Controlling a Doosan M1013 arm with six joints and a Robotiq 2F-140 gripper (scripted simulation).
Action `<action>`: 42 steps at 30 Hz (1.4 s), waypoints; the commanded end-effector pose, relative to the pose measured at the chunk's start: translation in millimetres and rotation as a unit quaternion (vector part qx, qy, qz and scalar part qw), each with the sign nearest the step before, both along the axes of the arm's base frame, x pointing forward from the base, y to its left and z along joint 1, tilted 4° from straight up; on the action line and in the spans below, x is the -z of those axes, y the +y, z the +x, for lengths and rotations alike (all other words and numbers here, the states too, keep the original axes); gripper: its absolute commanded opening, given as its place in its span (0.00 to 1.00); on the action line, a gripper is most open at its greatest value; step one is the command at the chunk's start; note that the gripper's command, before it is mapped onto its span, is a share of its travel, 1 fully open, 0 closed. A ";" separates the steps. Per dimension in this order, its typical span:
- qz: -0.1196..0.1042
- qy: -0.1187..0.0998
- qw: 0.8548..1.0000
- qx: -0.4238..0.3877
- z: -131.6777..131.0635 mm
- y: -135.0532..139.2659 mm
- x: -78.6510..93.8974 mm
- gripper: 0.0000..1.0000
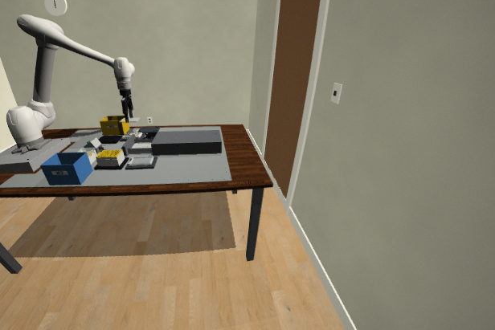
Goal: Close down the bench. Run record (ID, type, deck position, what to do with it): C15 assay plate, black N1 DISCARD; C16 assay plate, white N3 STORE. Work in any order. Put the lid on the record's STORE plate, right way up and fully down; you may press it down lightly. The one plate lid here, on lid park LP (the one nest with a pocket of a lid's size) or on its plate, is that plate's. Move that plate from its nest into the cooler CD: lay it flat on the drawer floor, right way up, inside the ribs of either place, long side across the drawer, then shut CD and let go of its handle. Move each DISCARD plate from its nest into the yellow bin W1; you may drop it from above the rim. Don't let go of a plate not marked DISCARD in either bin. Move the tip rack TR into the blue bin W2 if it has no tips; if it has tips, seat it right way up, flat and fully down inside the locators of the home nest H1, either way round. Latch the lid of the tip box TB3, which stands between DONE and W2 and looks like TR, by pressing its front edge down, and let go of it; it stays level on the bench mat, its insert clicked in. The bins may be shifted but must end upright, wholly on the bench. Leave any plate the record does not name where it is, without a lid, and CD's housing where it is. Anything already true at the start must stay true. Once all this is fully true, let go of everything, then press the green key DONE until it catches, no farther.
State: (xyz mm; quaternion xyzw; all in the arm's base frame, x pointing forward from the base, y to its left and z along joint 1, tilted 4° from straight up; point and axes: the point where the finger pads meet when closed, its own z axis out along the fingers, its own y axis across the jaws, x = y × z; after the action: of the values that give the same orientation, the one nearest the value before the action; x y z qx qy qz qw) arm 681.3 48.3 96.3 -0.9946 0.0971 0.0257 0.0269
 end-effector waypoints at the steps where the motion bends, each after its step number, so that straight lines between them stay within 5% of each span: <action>1: 0.000 0.000 1.000 0.000 -0.2 0.0 -0.1 0.00; 42: 0.000 0.000 1.000 0.000 -3.4 2.8 46.3 0.00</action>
State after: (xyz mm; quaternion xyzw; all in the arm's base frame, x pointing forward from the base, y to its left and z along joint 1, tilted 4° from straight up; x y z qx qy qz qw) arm 677.9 51.0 51.2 -0.9946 0.0971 0.0257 0.0269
